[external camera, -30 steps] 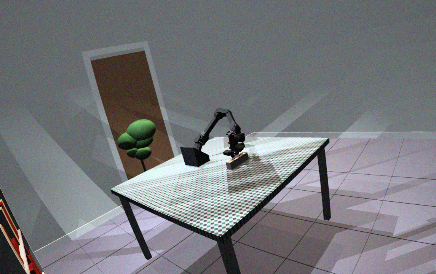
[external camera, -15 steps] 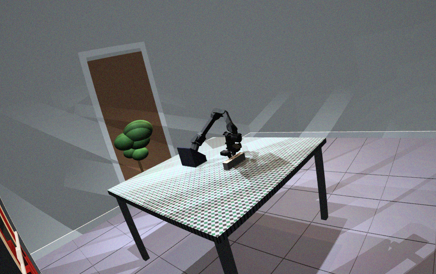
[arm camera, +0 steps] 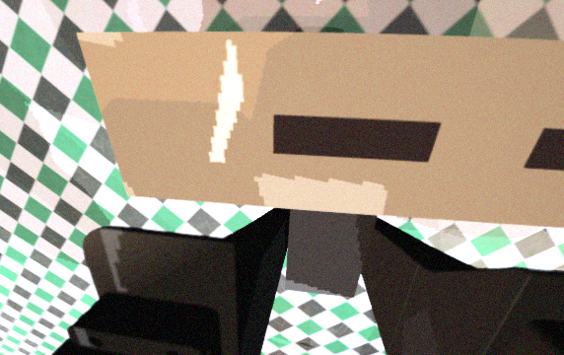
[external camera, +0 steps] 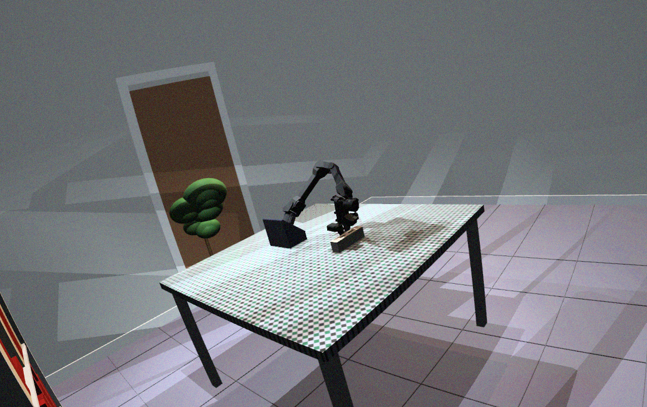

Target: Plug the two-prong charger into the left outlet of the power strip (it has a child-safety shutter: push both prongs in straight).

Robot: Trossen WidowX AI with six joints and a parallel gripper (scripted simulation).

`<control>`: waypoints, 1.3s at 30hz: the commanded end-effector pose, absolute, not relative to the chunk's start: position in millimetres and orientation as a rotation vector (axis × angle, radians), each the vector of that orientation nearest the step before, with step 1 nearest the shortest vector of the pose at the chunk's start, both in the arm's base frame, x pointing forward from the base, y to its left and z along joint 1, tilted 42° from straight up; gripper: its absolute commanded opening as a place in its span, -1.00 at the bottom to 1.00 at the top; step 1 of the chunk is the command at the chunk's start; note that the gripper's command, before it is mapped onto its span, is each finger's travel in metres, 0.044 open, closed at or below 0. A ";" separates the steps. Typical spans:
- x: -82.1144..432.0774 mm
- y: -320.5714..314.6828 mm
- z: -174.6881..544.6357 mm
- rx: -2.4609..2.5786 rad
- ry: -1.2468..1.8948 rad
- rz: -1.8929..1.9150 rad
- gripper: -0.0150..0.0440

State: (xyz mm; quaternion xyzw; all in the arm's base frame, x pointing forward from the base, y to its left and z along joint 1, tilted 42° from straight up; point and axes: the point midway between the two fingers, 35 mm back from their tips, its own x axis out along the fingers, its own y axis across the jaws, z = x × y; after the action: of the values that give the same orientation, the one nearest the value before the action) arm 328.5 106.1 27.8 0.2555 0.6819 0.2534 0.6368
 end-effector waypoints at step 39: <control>335.7 107.3 27.6 0.576 1.527 0.584 -0.49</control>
State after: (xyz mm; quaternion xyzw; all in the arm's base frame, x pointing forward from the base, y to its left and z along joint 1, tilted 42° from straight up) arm 328.3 106.1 26.3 0.2551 0.6825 0.2531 0.6364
